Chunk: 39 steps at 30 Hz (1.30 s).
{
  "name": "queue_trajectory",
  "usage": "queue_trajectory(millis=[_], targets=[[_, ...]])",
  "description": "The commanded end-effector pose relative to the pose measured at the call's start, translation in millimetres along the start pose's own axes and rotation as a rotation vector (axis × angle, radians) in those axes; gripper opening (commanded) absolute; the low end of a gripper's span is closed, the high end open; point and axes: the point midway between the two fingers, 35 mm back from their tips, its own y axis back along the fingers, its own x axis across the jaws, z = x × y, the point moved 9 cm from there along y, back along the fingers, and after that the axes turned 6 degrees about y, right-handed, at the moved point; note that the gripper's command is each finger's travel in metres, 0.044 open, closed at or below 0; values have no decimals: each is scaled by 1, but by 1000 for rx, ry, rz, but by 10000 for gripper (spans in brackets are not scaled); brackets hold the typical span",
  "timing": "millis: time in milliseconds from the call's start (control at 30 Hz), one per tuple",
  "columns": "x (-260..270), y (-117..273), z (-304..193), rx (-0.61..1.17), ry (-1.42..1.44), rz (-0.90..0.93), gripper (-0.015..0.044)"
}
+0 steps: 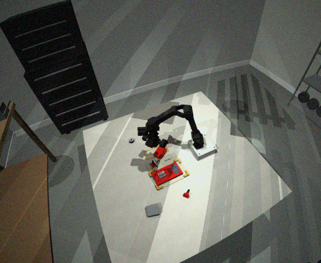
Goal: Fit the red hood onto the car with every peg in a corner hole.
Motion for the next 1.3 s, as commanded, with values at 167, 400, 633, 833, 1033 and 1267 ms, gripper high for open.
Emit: queue_trajectory(millis=[167, 400, 633, 833, 1033, 1267], targets=[[-1, 68, 0, -9, -4, -30, 0], [-1, 64, 1, -15, -1, -39, 0], [-1, 64, 1, -15, -1, -39, 0], [-1, 64, 1, -15, -1, -39, 0], [5, 50, -4, -14, -46, -36, 105], [26, 13, -17, -10, -164, -27, 289]])
